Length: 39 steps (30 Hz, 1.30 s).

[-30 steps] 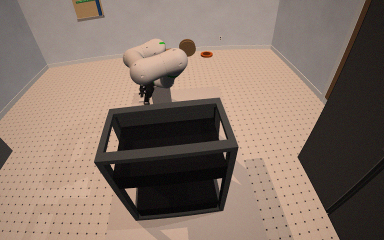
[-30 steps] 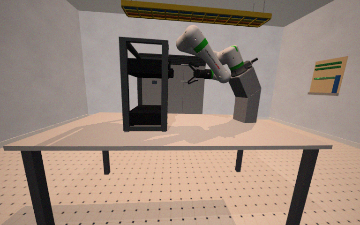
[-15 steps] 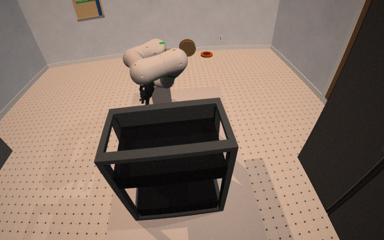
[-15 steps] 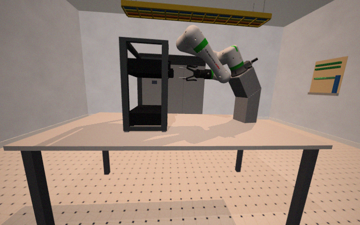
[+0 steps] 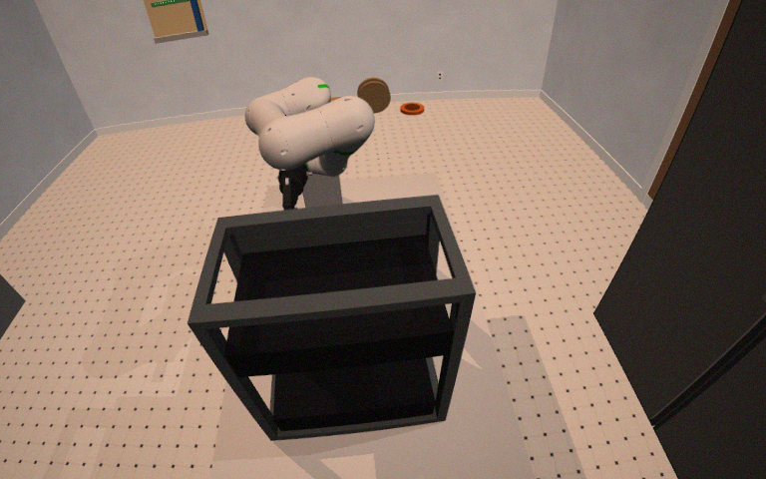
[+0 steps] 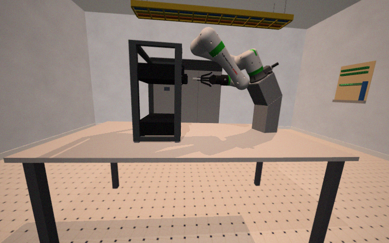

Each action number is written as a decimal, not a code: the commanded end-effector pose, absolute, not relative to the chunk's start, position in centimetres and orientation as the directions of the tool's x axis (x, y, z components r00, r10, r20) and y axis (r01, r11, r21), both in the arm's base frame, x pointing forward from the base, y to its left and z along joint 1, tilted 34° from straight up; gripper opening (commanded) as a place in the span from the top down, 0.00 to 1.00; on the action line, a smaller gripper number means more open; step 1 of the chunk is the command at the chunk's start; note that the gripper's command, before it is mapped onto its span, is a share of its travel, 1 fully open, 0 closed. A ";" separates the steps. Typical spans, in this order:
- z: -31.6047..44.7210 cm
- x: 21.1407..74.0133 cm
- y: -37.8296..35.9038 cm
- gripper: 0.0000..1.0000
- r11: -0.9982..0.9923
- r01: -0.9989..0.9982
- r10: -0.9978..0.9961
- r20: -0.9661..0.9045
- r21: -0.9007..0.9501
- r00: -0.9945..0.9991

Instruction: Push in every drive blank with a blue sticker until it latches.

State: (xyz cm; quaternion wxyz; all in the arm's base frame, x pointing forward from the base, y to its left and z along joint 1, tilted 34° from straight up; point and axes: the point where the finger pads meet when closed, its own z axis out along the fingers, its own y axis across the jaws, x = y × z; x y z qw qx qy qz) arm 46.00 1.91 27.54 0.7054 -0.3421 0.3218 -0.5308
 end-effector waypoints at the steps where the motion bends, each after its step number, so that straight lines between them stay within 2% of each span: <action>1: 27.5 46.0 1.9 1.00 0.202 0.529 -0.969 -0.091 -0.824 0.229; 17: 27.4 46.0 2.3 1.00 0.202 0.529 -0.969 -0.091 -0.824 0.229; 31: 25.7 46.6 8.8 1.00 0.202 0.529 -0.969 -0.091 -0.824 0.229; 39: 25.4 46.7 9.7 1.00 0.202 0.529 -0.969 -0.091 -0.824 0.229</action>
